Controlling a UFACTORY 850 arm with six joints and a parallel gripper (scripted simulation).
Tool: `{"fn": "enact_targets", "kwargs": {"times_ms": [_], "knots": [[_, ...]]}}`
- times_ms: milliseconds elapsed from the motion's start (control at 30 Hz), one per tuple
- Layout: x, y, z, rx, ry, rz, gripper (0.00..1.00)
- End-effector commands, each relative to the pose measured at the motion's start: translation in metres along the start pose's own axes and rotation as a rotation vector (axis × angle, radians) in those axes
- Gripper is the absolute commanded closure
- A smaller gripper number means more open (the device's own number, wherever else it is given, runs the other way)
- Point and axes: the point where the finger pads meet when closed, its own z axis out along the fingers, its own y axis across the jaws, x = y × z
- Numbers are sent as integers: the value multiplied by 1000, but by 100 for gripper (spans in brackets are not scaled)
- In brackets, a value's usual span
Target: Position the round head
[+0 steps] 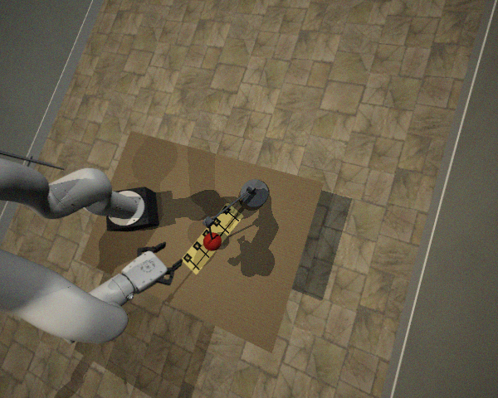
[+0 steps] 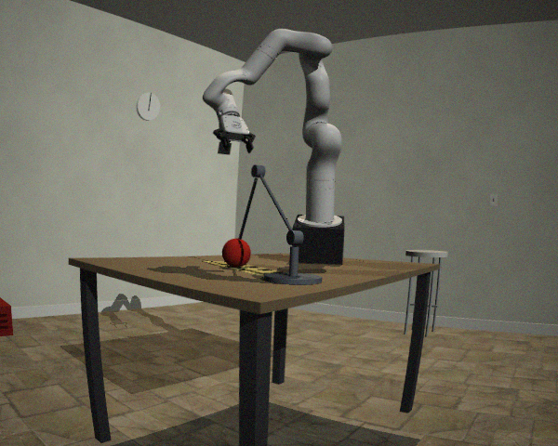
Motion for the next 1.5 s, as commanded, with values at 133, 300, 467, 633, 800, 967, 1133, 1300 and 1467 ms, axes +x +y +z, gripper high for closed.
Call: {"fn": "enact_targets", "kwargs": {"times_ms": [133, 300, 467, 633, 800, 967, 1133, 1300, 1467], "knots": [[32, -1, 40, 1, 1, -1, 0], [51, -1, 65, 1, 3, -1, 0], [60, 0, 77, 0, 3, 0, 0], [77, 1, 98, -1, 2, 1, 0], [93, 2, 119, -2, 1, 1, 0], [101, 2, 128, -3, 0, 2, 0], [103, 1, 131, -2, -1, 1, 0], [106, 0, 135, 0, -2, 0, 0], [108, -1, 138, 1, -2, -1, 0]]}}
